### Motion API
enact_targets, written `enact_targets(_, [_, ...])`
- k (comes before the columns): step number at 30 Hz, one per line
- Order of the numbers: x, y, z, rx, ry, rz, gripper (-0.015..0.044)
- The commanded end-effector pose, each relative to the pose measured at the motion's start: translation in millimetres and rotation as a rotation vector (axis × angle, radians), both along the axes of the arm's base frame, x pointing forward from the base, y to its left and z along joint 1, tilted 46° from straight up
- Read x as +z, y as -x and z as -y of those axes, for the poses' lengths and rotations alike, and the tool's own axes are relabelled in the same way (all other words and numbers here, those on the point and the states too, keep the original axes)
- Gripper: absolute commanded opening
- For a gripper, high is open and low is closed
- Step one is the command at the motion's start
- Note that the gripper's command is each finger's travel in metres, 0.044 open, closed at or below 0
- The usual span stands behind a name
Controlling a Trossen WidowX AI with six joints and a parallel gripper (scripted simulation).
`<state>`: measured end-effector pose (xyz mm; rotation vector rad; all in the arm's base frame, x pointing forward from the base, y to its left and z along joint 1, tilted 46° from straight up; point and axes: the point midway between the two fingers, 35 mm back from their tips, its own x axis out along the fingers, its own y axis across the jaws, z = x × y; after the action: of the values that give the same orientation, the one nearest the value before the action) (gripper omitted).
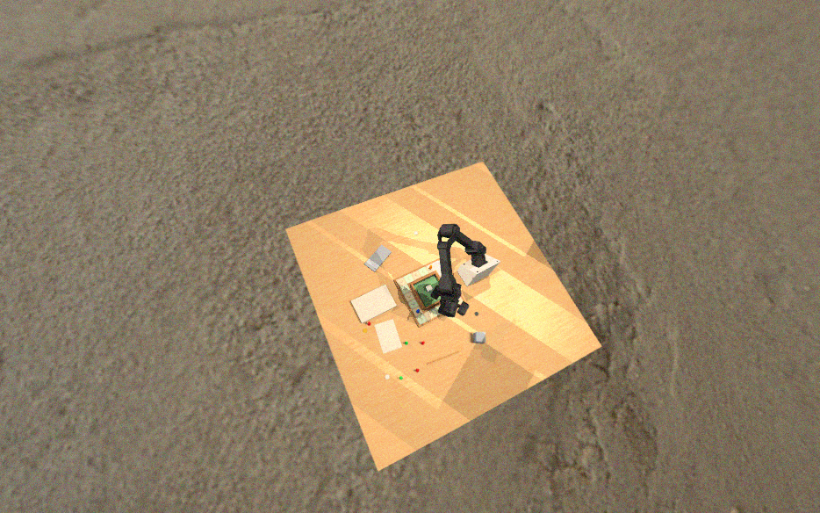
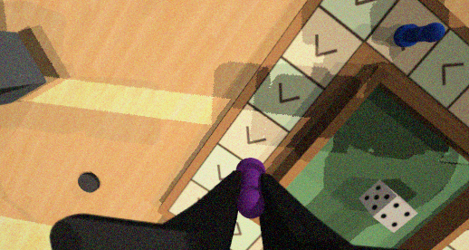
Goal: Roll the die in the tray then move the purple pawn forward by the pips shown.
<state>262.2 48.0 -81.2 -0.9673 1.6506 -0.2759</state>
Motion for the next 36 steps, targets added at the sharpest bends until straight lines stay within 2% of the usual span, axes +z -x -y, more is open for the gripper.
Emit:
enact_targets(1, [20.1, 0.8, -19.7, -0.004, -0.003, 0.005, 0.0000])
enact_targets(5, [39.3, 4.2, -35.8, -0.005, 0.001, 0.005, 0.0000])
enact_targets(9, [40.6, 5.5, -34.4, -0.005, 0.001, 0.005, 0.0000])
enact_targets(36, [48.3, 67.1, 47.6, -0.004, 0.004, 0.000, 0.0000])
